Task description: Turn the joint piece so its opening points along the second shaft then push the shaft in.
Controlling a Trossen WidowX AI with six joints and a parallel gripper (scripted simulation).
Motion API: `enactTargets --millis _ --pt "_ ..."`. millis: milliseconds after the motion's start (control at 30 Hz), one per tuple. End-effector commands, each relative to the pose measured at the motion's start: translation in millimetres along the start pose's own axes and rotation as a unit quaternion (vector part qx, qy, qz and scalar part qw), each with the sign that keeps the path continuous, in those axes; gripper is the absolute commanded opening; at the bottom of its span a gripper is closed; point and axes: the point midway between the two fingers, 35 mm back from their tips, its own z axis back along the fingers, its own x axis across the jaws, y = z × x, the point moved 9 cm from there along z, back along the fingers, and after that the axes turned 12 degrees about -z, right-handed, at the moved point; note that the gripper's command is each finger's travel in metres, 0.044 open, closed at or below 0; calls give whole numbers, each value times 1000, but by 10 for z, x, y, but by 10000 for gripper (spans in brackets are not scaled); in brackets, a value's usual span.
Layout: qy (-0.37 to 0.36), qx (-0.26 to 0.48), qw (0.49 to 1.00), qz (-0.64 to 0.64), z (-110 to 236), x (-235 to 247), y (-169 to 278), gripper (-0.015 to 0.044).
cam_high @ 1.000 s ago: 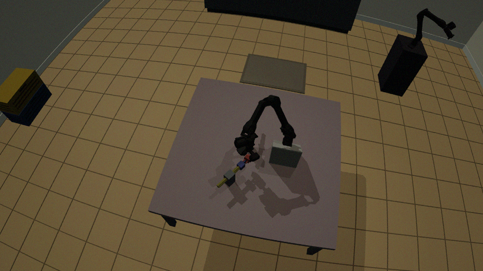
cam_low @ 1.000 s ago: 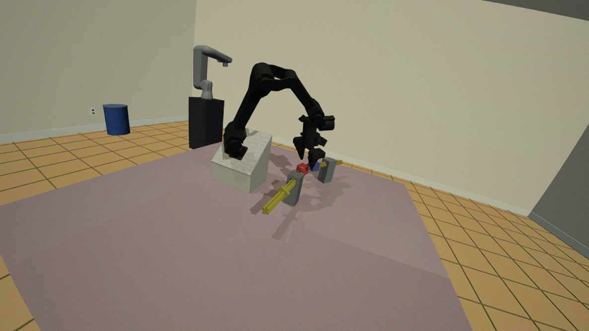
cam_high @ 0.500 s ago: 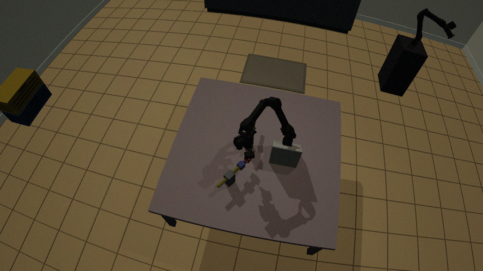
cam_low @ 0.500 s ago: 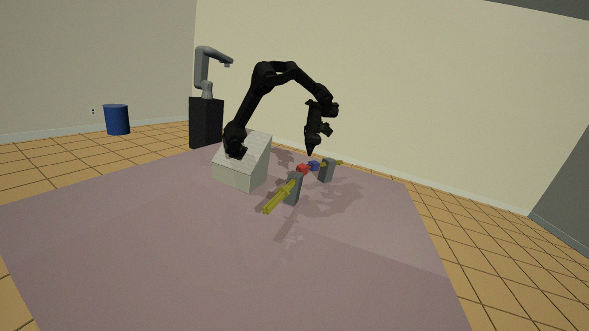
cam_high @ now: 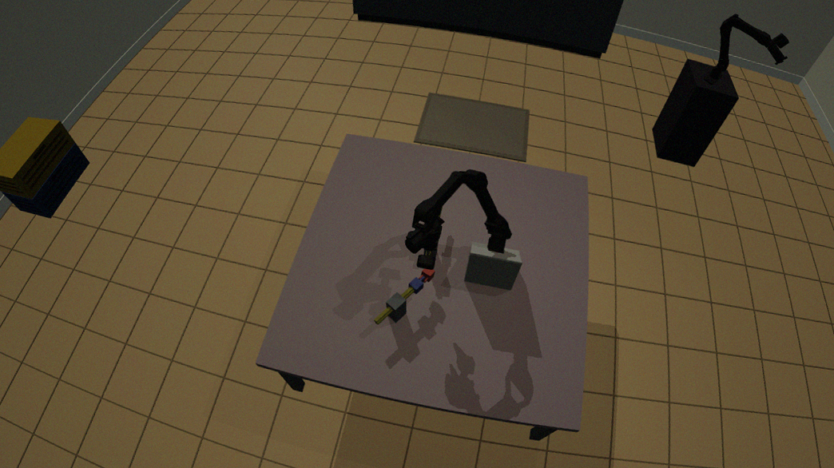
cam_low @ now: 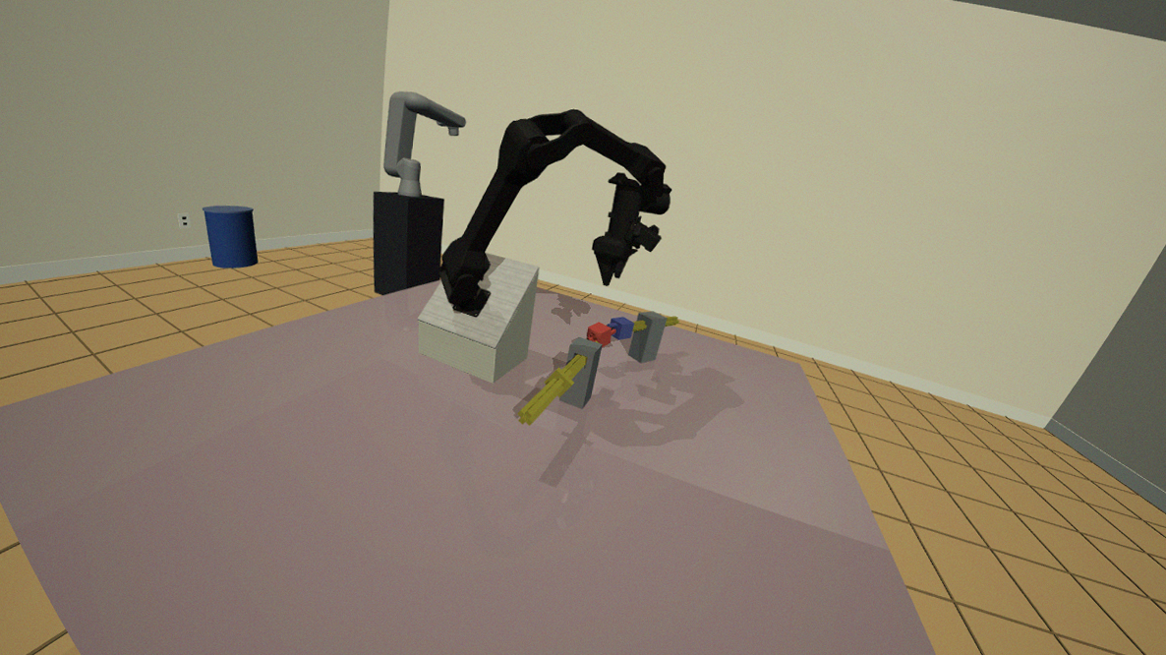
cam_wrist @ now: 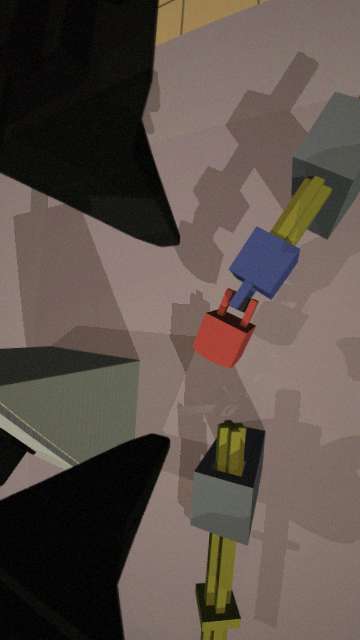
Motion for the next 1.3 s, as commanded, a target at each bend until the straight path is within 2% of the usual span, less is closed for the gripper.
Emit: enactTargets --millis 0,200,367,800,1267 --pt "5 5 1000 -7 -51 -29 9 440" --pt "6 6 1000 -7 -399 -361 90 440" --pt "5 5 1000 -17 -414 -375 95 440" --pt "-15 7 974 -226 -465 -430 101 440" --pt "-36 17 896 -442 -521 -491 113 440"
